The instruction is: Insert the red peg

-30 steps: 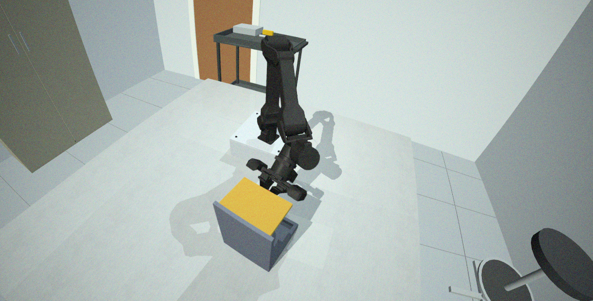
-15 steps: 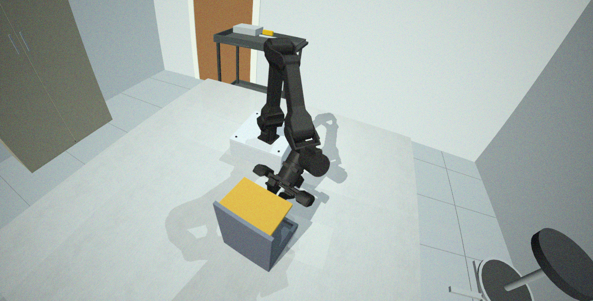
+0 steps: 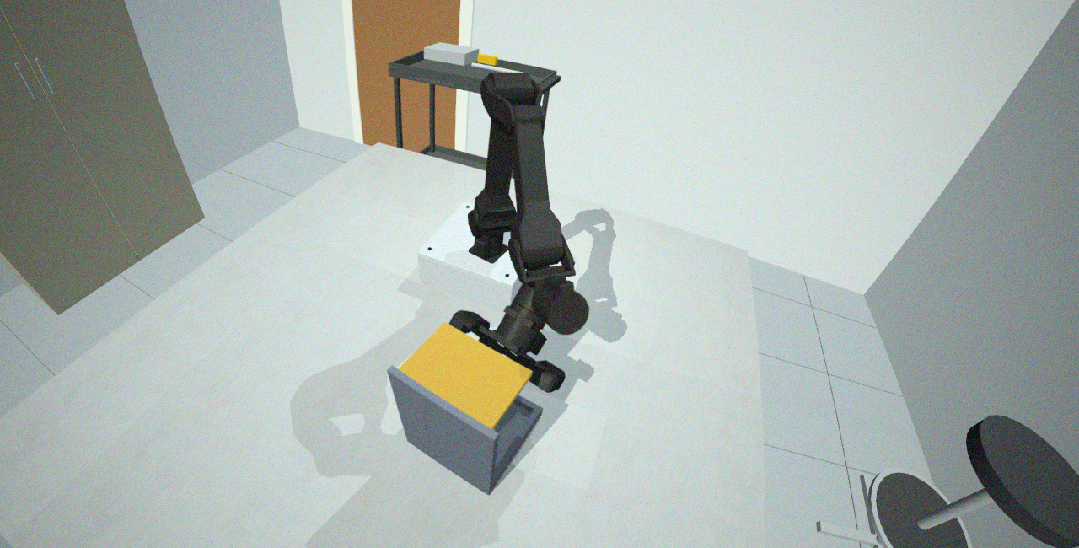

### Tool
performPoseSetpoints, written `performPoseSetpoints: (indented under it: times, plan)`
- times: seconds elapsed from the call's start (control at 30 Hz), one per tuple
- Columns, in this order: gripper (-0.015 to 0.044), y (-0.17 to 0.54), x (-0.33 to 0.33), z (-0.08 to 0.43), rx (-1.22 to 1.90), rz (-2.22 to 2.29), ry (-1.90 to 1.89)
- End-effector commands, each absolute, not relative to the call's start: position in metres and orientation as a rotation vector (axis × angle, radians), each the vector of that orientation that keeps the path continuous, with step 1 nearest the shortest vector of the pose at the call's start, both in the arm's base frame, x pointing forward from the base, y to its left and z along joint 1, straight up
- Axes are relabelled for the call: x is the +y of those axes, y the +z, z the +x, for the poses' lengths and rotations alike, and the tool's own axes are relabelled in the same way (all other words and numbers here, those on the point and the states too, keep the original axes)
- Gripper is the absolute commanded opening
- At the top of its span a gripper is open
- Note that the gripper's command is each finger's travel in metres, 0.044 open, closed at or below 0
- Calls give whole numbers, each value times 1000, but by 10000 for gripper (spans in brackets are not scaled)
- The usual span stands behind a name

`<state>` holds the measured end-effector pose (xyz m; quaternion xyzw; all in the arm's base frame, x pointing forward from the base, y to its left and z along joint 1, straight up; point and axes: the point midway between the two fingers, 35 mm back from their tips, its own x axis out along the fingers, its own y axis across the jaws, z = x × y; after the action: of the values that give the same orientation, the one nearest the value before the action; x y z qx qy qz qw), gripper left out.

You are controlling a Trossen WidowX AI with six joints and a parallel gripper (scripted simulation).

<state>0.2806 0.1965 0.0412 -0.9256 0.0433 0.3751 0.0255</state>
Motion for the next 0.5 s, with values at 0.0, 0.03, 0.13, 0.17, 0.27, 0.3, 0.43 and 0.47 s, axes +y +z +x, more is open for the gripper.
performPoseSetpoints:
  times: [0.0,0.03,0.13,0.17,0.27,0.3,0.43,0.47]
  plan:
    - [0,41,197,284,124,-2863,1162]
    - [0,41,197,285,124,-2863,1162]
    - [0,41,197,286,124,-2863,1162]
    - [0,41,197,287,124,-2864,1162]
    - [0,41,196,289,124,-2864,1161]
    - [0,41,196,289,124,-2864,1161]
    - [0,41,196,292,124,-2864,1161]
    - [0,41,195,292,124,-2864,1161]
